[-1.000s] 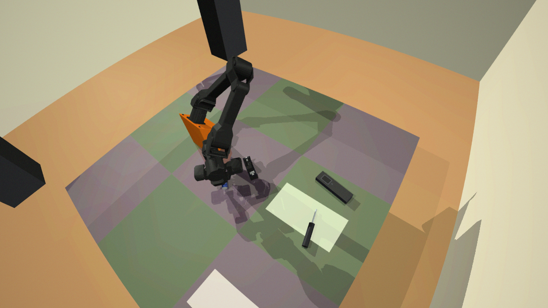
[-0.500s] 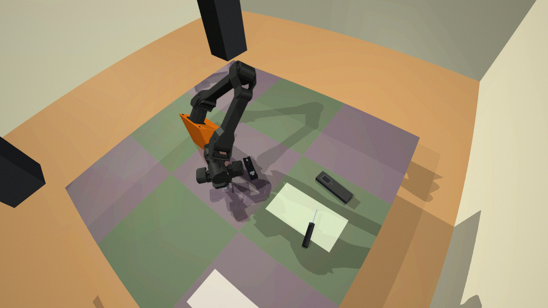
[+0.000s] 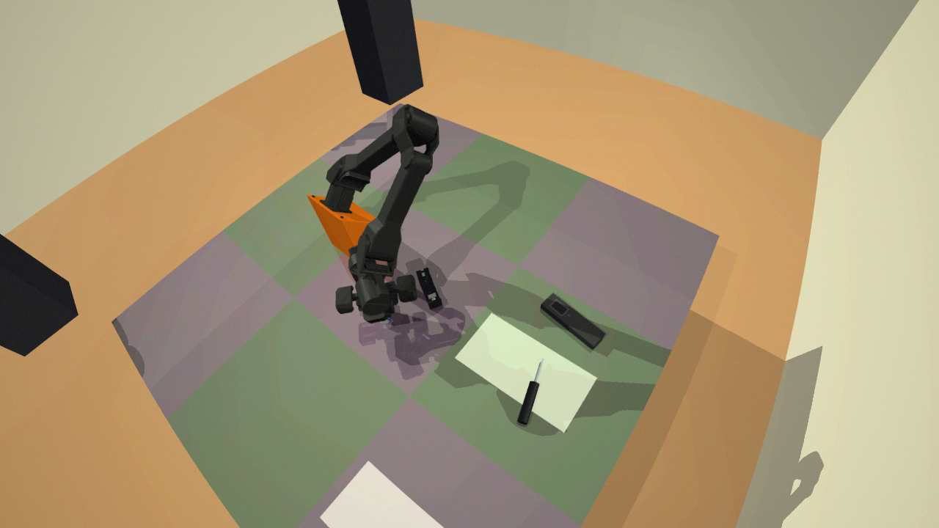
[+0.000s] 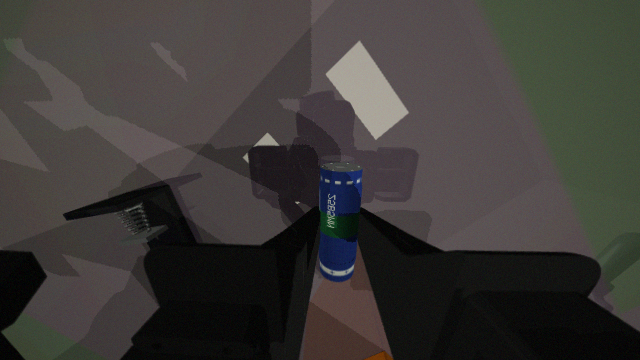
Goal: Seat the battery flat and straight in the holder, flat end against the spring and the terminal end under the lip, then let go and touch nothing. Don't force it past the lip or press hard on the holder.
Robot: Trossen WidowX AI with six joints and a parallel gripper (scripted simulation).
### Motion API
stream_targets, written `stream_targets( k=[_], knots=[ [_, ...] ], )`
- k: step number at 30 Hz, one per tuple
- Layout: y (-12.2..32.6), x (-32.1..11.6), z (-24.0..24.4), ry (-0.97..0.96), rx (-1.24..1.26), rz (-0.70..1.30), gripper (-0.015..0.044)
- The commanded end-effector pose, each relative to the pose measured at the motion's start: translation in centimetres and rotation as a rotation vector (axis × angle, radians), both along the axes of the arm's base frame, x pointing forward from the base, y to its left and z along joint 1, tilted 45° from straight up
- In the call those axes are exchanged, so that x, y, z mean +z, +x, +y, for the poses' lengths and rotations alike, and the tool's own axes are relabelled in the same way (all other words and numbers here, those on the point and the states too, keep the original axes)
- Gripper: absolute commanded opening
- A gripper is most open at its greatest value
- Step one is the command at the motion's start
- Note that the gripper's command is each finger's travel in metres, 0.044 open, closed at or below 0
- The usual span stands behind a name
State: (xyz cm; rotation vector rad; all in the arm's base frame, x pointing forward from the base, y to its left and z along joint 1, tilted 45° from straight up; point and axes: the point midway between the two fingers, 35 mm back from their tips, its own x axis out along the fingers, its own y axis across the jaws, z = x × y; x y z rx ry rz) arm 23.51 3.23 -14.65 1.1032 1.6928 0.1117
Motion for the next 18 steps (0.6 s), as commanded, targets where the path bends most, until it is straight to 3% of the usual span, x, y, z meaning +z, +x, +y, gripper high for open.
stream_targets(
  k=[1,9,18],
  knots=[
    [0.2,1.2,-1.3,-0.004,-0.002,-0.005,0.0077],
    [0.2,3.4,-3.4,-0.004,0.0,-0.007,0.0077],
    [3.1,8.6,-0.4,-0.01,0.069,-0.083,0.0077]
  ],
)
